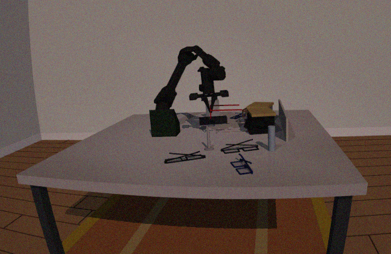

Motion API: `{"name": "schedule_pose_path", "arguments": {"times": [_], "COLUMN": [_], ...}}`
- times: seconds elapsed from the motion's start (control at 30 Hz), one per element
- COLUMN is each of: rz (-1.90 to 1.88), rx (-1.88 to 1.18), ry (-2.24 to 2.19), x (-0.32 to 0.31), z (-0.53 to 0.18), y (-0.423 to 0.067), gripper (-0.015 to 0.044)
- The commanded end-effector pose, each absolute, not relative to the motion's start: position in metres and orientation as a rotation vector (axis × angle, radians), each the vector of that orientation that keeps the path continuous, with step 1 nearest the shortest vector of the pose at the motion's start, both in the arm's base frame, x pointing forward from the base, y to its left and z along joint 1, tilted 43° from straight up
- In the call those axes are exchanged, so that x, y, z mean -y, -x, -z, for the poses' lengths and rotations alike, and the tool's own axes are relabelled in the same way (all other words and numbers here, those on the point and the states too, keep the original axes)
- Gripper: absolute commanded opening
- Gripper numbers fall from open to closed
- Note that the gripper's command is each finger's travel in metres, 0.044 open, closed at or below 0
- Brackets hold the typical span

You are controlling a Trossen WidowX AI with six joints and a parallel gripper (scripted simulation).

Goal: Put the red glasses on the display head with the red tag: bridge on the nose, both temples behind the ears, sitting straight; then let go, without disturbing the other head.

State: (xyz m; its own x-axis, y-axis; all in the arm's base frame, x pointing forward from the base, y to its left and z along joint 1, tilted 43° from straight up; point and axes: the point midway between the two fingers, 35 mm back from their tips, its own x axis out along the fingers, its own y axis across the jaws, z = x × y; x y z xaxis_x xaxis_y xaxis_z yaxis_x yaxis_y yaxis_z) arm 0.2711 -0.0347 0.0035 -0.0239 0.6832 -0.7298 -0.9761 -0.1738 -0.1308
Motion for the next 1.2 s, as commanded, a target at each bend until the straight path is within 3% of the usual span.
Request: {"name": "schedule_pose_path", "arguments": {"times": [0.0, 1.17], "rz": [-1.532, -1.556], "rx": [-0.444, -0.450], "ry": [0.819, 0.817], "x": [0.033, 0.003], "z": [-0.002, 0.031], "y": [-0.271, -0.268], "gripper": [0.0000, 0.0000]}}
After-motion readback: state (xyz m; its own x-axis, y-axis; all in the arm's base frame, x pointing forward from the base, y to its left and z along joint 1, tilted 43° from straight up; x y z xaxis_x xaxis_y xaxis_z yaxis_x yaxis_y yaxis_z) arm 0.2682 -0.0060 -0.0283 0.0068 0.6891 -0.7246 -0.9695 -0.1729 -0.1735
